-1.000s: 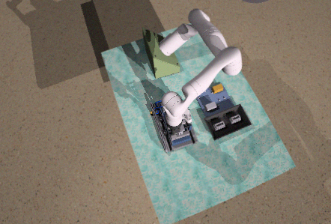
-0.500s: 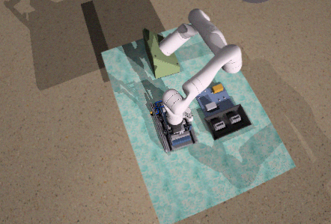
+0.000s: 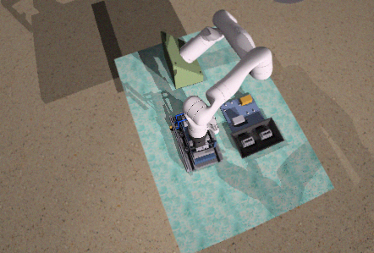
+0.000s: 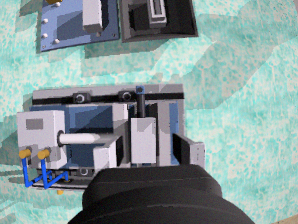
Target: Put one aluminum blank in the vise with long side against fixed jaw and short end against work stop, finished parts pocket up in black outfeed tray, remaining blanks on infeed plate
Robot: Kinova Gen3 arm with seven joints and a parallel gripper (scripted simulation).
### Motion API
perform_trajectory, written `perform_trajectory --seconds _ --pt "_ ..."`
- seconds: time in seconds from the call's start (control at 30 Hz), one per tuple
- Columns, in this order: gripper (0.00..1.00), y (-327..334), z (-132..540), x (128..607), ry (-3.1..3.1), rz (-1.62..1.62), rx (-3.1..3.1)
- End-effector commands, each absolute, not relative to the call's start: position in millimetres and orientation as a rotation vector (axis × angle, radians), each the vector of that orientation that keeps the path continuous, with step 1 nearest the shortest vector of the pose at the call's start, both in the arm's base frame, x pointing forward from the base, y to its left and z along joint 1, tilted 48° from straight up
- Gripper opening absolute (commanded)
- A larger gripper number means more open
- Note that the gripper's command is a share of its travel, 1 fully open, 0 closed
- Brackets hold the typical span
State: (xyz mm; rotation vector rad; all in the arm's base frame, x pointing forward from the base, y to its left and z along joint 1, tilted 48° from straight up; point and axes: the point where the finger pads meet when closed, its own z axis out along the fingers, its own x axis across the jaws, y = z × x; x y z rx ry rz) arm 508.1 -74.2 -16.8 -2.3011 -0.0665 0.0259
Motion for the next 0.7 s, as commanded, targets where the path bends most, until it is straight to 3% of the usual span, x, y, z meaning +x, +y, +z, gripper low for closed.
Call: perform_trajectory --seconds 0.0,0.33,0.37,0.67 --pt "1.0 -81.9 -11.7 508.4 -0.052 0.028 -2.306" --pt "1.0 -84.7 -9.2 507.7 -0.048 0.03 -2.304" --pt "0.0 -84.7 -9.2 507.7 -0.048 0.03 -2.304" --pt "0.0 -84.7 -9.2 507.7 -0.048 0.03 -2.304"
